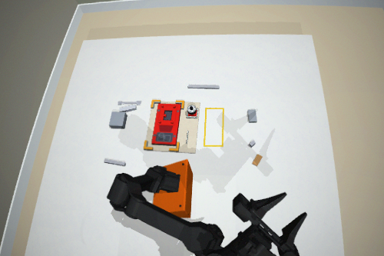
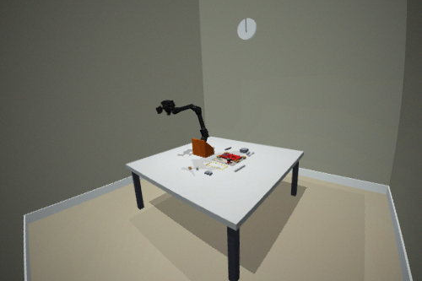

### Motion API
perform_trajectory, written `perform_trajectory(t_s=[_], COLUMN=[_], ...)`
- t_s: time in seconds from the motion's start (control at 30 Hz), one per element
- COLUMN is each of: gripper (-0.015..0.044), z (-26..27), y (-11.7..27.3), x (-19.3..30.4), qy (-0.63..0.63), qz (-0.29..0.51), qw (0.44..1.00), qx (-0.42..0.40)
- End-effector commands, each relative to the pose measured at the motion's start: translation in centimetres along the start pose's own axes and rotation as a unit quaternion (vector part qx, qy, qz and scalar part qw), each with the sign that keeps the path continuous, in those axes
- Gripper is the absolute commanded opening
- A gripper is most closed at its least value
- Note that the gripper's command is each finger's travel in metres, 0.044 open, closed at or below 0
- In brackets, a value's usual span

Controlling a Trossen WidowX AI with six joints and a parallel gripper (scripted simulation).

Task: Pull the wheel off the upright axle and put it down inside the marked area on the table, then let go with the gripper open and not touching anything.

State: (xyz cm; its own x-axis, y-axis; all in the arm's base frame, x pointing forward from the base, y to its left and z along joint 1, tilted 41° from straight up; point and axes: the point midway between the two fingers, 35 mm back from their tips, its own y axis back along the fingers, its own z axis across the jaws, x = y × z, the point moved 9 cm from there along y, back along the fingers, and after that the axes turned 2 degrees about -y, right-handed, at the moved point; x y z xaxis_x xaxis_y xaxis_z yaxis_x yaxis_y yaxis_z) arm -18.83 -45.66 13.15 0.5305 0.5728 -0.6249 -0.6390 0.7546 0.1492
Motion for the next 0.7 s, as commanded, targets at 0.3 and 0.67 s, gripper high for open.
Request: perform_trajectory(t_s=[0.3, 0.67], gripper=[0.03, 0.03], z=[5.0, 10.9], y=[-11.0, -18.2], x=[7.2, 15.8], qy=[-0.125, -0.206], qz=[0.138, 0.276], qw=[0.983, 0.939], qx=[-0.004, 0.022])
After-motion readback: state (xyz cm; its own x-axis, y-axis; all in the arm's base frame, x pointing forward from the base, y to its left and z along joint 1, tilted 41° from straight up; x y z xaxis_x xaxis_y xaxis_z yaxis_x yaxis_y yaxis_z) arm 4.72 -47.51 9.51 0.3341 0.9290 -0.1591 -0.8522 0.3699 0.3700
